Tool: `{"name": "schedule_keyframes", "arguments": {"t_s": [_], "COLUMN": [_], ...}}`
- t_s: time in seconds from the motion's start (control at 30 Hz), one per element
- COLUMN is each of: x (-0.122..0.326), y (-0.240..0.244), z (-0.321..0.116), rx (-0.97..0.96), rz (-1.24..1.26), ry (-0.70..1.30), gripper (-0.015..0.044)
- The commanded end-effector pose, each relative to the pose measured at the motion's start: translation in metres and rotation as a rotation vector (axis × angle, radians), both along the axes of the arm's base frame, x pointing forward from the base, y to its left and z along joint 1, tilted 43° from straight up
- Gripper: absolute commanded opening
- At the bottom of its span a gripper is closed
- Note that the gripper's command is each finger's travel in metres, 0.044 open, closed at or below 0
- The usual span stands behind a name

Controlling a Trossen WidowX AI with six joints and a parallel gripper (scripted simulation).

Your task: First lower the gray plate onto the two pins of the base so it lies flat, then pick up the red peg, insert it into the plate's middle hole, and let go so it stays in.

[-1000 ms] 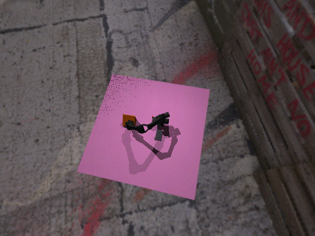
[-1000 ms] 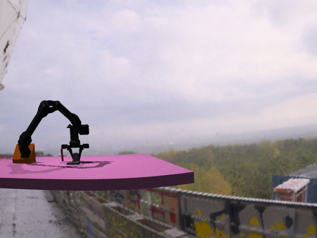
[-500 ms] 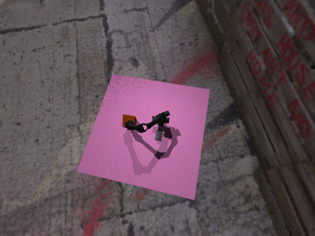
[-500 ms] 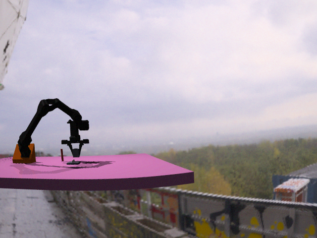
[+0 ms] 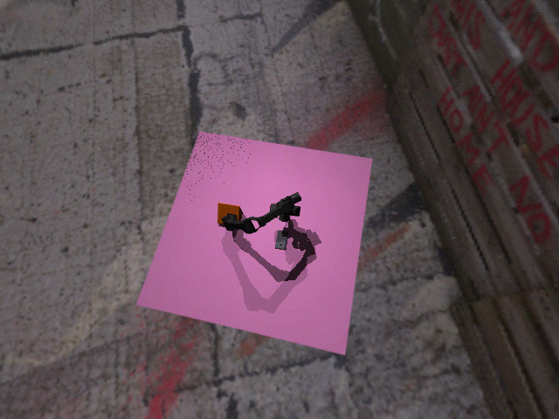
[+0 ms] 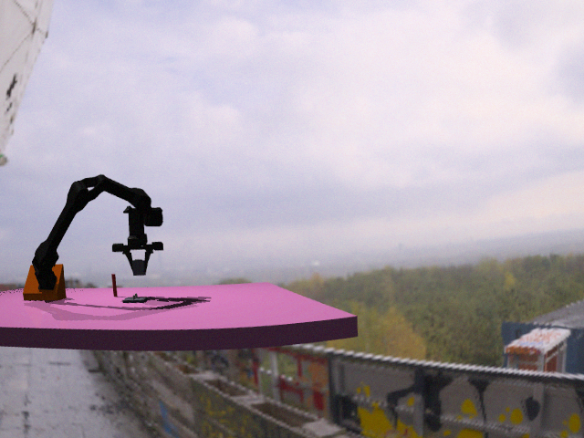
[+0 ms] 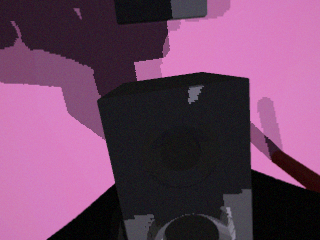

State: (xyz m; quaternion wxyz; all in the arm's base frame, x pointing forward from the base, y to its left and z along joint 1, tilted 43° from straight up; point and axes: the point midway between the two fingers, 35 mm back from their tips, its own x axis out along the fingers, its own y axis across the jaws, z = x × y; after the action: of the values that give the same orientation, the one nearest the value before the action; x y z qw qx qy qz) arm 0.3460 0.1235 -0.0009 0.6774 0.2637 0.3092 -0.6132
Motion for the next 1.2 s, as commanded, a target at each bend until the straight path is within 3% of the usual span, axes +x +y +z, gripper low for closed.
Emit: {"name": "schedule_keyframes", "arguments": {"t_s": [0.0,0.57,1.17], "x": [-0.001,-0.011,0.005], "y": [0.011,0.035,-0.018], "z": [0.012,0.047,0.060], "rx": [0.009,0.006,0.018], "rz": [-0.001,-0.002,-0.008], "ry": [-0.006,-0.005,-0.013], "gripper": [0.0000,0.0000,0.0000]}}
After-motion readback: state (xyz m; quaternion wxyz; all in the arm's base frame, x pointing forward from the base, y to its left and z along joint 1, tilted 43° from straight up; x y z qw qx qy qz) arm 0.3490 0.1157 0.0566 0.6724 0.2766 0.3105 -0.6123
